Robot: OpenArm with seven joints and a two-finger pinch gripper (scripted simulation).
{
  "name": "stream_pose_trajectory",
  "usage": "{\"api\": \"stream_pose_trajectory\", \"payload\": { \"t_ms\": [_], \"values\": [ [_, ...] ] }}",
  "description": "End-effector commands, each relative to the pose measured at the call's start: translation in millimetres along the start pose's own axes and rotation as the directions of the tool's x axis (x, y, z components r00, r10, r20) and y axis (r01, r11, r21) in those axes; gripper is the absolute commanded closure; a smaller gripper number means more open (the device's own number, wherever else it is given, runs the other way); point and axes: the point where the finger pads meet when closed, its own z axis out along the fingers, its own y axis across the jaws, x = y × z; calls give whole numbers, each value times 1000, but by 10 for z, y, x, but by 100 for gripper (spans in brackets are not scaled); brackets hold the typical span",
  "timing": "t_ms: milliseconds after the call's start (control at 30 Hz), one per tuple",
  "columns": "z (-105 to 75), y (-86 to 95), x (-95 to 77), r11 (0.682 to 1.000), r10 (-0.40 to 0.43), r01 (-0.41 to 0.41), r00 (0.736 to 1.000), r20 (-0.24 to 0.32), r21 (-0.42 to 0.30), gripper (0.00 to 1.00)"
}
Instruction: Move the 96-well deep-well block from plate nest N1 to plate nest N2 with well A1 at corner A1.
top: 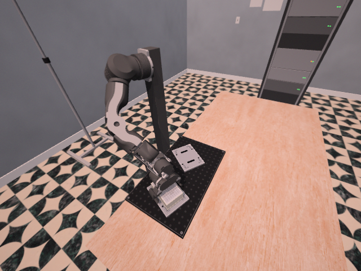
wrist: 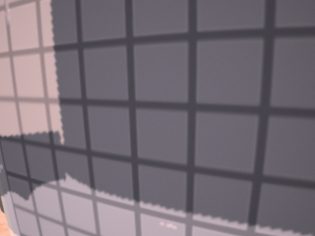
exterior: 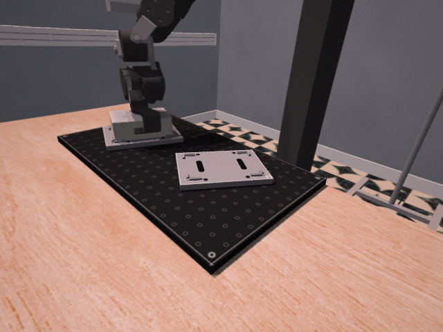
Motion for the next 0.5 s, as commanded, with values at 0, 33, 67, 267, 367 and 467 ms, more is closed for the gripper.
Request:
{"api": "stream_pose_trajectory", "payload": {
  "t_ms": [0,33,67,267,367,467],
  "values": [
    [-30,-7,-28,1000,4,-4,1000,5,0,23],
    [-40,-7,-33,1000,5,-5,1000,6,-1,23],
    [-49,-7,-38,1000,5,-5,1000,8,-2,23],
    [-49,-7,-38,1000,5,-5,1000,8,-2,23],
    [-49,-7,-38,1000,5,-5,1000,8,-2,23],
    [-49,-7,-38,1000,5,-5,1000,8,-2,23]
  ]
}}
